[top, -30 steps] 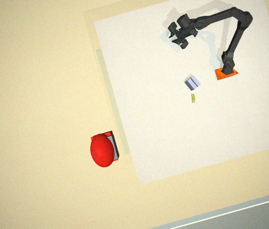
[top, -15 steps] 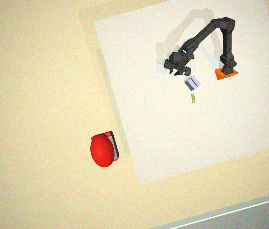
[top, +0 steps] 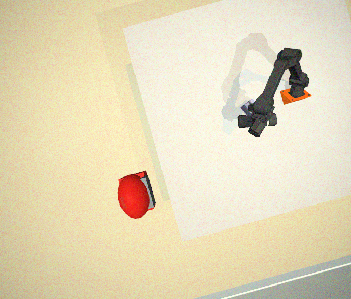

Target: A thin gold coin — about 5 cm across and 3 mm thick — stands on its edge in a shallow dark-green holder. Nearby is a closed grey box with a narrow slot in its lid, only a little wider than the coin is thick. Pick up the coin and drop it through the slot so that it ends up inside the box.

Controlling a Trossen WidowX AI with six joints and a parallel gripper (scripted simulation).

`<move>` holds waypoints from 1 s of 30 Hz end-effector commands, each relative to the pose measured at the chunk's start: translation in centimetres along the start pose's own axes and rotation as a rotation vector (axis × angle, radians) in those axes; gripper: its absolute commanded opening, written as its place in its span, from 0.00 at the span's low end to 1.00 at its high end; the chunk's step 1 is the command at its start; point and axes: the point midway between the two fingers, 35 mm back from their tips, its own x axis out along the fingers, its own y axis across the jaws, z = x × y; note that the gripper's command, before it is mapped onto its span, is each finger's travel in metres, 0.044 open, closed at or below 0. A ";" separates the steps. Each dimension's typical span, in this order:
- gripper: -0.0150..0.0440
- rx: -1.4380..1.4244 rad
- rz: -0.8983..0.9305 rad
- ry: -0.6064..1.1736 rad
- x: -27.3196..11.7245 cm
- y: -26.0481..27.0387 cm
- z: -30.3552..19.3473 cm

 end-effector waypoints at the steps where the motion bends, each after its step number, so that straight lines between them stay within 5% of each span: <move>1: 0.53 -0.033 0.005 -0.113 -0.4 -3.2 -2.1; 30: 0.53 -0.033 0.007 -0.118 5.5 -3.5 -1.4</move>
